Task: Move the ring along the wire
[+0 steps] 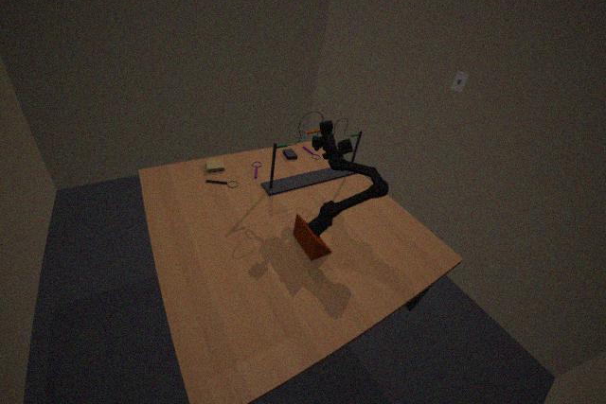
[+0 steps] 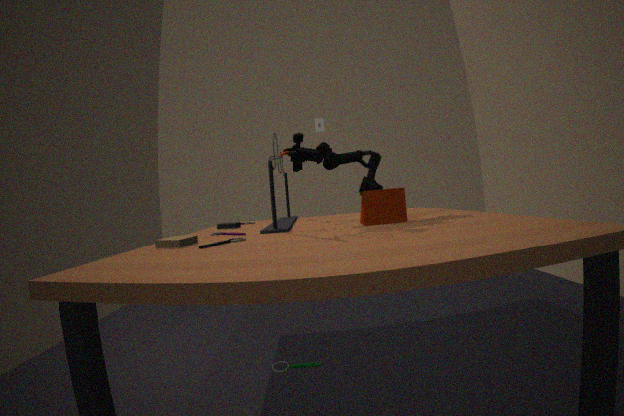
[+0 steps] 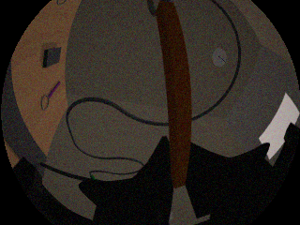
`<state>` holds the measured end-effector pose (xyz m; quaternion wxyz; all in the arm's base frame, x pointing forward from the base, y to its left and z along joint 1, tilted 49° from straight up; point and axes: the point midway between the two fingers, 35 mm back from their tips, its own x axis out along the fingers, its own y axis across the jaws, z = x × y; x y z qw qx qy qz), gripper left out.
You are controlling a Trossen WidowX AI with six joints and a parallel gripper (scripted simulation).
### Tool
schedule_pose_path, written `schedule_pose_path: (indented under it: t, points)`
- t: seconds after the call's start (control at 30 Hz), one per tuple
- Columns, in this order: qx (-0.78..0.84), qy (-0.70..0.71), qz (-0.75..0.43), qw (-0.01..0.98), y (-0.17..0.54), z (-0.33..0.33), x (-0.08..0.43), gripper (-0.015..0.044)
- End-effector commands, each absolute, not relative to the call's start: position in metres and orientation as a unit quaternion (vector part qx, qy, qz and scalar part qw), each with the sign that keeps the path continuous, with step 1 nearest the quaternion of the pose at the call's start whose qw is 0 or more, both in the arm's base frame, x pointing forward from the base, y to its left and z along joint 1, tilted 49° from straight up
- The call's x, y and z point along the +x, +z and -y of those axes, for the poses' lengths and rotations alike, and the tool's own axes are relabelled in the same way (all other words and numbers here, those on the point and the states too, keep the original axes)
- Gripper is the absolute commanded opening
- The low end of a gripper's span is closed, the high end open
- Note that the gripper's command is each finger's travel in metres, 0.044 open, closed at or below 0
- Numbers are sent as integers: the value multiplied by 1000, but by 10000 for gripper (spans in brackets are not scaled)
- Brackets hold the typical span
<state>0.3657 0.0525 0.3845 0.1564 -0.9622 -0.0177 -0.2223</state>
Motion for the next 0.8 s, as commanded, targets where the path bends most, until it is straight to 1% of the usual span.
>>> schedule_pose_path:
  t: [0.0, 0.77]
  points:
    - [-952, -243, 6, 187, 375, -43, 360, -150]
    - [-867, -246, -62, 428, 323, 20, 357, -150]
